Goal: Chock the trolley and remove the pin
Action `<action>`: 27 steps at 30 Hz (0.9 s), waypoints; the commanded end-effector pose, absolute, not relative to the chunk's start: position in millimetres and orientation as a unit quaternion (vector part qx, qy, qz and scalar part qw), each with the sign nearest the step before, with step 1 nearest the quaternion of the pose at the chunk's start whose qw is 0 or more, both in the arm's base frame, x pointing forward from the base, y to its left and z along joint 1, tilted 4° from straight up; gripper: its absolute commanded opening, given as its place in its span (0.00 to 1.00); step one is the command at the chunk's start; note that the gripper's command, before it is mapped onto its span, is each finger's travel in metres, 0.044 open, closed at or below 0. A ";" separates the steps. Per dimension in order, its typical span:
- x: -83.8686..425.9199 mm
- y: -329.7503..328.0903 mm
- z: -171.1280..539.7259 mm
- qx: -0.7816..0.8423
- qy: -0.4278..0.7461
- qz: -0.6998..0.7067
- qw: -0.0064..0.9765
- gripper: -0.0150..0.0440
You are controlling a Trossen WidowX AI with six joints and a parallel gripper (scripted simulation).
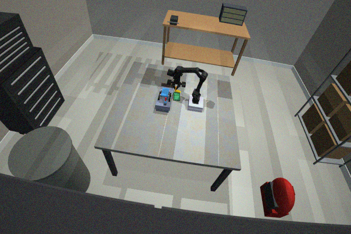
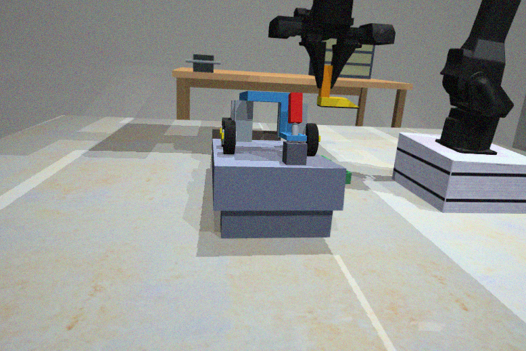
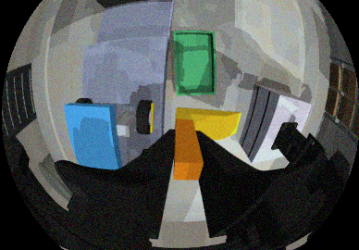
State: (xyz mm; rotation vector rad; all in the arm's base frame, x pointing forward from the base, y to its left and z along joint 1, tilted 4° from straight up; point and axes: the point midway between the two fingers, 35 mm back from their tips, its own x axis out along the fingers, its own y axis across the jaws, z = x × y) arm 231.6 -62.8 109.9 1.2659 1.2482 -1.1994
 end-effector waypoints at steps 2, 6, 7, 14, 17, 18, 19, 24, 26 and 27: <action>235.1 -81.9 107.2 0.517 0.510 -0.493 0.480 0.25; 238.0 -97.7 105.1 0.516 0.509 -0.493 0.481 0.25; 238.9 -102.7 104.5 0.516 0.509 -0.493 0.481 0.25; 244.3 -133.7 100.4 0.515 0.508 -0.494 0.482 0.25; 246.0 -145.5 98.8 0.515 0.508 -0.494 0.482 0.25; 246.0 -145.5 98.8 0.517 0.507 -0.496 0.480 0.25; 246.1 -145.6 98.8 0.521 0.503 -0.500 0.475 0.25; 246.2 -146.2 98.7 0.559 0.465 -0.537 0.428 0.25; 246.2 -146.5 98.7 0.574 0.447 -0.553 0.406 0.25; 246.3 -146.6 98.7 0.582 0.438 -0.560 0.395 0.25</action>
